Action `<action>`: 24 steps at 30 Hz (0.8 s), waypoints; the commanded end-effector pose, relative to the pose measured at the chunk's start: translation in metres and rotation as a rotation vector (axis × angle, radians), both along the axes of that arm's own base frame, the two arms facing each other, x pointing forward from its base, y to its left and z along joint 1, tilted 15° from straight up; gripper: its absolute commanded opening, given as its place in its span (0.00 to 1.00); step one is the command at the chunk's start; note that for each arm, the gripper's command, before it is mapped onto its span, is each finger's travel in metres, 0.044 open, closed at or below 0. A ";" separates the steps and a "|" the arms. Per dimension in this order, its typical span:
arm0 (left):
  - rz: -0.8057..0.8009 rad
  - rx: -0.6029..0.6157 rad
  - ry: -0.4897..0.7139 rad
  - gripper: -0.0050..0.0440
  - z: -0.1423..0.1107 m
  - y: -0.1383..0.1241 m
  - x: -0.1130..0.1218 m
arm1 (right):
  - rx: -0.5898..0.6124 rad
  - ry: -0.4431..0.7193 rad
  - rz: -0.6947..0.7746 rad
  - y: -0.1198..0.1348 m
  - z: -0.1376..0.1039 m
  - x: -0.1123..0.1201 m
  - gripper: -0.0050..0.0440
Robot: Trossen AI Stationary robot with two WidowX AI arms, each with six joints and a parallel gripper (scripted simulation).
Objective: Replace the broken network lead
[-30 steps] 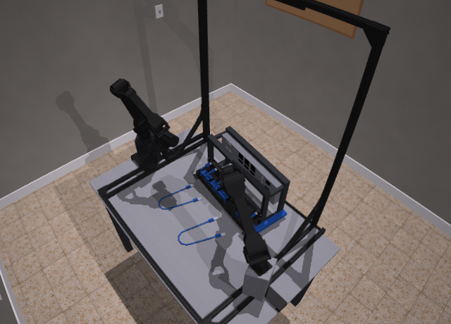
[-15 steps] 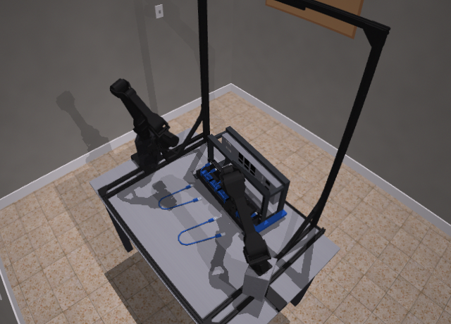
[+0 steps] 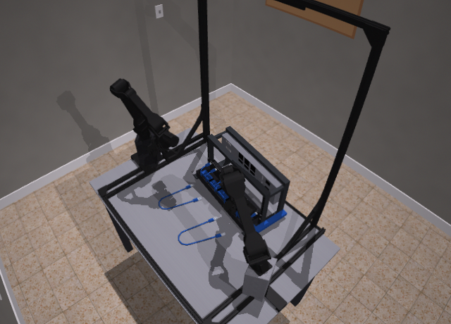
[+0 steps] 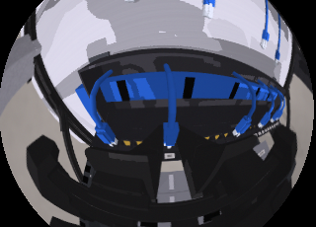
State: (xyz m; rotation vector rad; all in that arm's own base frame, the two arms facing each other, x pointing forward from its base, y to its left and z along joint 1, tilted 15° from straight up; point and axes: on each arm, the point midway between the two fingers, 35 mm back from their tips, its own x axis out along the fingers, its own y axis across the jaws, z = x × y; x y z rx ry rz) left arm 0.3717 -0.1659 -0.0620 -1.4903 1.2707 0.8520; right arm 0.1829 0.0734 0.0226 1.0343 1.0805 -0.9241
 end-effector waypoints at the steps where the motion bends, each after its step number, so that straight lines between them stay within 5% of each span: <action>1: 0.000 0.000 0.000 0.21 0.000 0.000 0.000 | 0.000 0.000 0.000 0.000 0.000 0.000 0.46; 21: 0.000 0.000 0.000 0.21 0.000 0.000 0.000 | 0.000 0.000 0.000 0.000 0.000 0.000 0.46; 22: 0.000 0.000 0.000 0.21 0.005 0.040 -0.001 | 0.000 0.000 0.000 0.000 0.000 0.000 0.46; 24: 0.000 0.000 0.000 0.21 0.005 0.040 -0.001 | 0.000 0.000 0.000 0.000 0.000 0.000 0.46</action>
